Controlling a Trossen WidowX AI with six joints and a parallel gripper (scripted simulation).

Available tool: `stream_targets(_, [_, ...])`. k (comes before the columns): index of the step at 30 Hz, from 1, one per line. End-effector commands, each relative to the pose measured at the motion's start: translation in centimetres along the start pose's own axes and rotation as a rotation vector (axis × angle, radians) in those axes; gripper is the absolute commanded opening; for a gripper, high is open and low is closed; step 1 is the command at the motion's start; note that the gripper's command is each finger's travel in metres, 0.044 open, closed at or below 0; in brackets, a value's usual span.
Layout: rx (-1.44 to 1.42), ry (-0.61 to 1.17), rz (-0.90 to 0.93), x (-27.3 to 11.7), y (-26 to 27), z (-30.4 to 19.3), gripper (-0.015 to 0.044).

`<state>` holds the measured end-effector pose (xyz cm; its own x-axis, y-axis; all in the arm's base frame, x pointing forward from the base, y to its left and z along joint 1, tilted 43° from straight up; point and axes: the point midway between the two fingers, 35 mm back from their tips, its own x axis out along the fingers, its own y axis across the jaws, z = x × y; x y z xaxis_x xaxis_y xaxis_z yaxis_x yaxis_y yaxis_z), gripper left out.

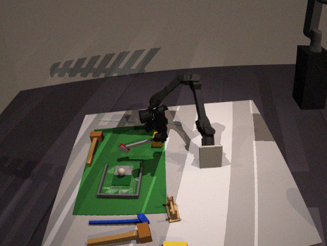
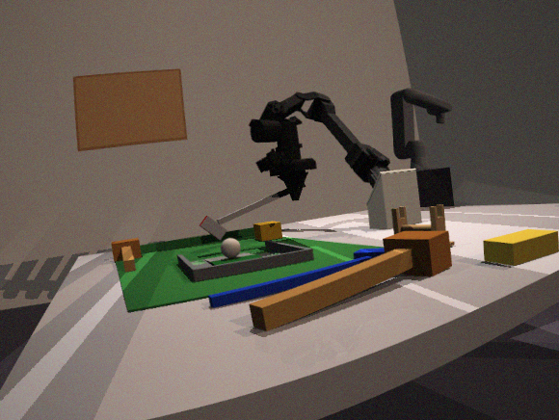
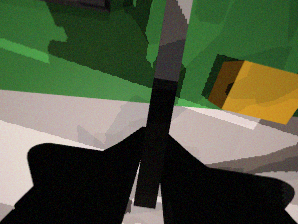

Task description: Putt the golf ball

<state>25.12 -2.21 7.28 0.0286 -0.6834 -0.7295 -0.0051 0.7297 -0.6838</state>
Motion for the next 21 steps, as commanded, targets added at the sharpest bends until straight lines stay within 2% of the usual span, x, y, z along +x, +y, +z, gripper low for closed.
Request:
stream_targets(1, [0.007, -0.007, 0.002, -2.09, -0.01, 0.11, 0.0])
stream_targets(4, [0.007, -0.007, 0.001, -2.94, -0.05, 0.02, 0.0])
stream_targets(5, [0.0, -0.006, 0.0, -2.05, 0.02, 0.04, 0.0])
stream_targets(21, [0.0, -0.006, 0.0, -2.05, 0.02, 0.04, 0.0])
